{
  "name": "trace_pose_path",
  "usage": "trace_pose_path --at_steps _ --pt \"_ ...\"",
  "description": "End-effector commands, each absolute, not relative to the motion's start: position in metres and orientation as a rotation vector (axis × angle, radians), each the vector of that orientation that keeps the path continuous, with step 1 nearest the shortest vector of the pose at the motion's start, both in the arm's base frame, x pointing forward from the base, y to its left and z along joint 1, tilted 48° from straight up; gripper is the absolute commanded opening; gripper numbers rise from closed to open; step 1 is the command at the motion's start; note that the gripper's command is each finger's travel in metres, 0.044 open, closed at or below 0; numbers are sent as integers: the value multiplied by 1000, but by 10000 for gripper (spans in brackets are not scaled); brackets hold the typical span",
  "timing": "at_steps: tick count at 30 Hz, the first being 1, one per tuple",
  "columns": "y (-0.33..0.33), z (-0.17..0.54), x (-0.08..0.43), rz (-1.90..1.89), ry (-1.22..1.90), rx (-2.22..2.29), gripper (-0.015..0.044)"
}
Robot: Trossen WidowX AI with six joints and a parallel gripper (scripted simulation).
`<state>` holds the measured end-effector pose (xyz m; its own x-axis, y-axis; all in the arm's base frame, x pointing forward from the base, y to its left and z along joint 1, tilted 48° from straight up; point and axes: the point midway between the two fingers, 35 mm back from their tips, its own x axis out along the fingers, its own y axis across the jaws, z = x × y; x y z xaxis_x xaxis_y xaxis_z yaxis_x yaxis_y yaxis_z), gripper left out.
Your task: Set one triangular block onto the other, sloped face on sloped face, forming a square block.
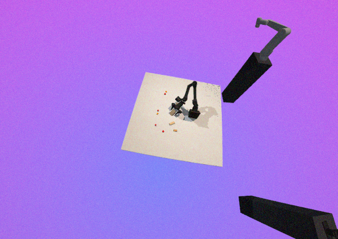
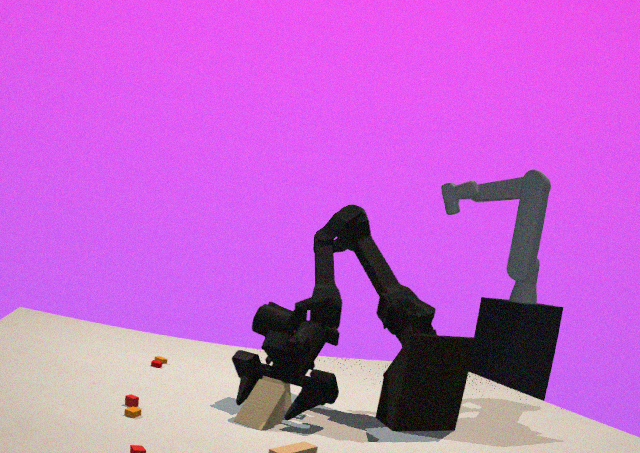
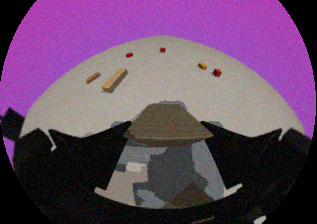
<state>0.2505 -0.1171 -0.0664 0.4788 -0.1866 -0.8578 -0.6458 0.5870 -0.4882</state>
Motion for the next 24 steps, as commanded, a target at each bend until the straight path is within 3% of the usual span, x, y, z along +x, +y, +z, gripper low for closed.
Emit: trace_pose_path --at_steps 1,4,11,19,24 --pt "-118 -73 252 330 1069 -932 440" --pt "-118 -75 253 330 1069 -932 440" --pt "-118 -75 253 330 1069 -932 256" --pt "-118 -75 253 330 1069 -932 203" --pt "-116 -74 253 333 1067 -934 72"
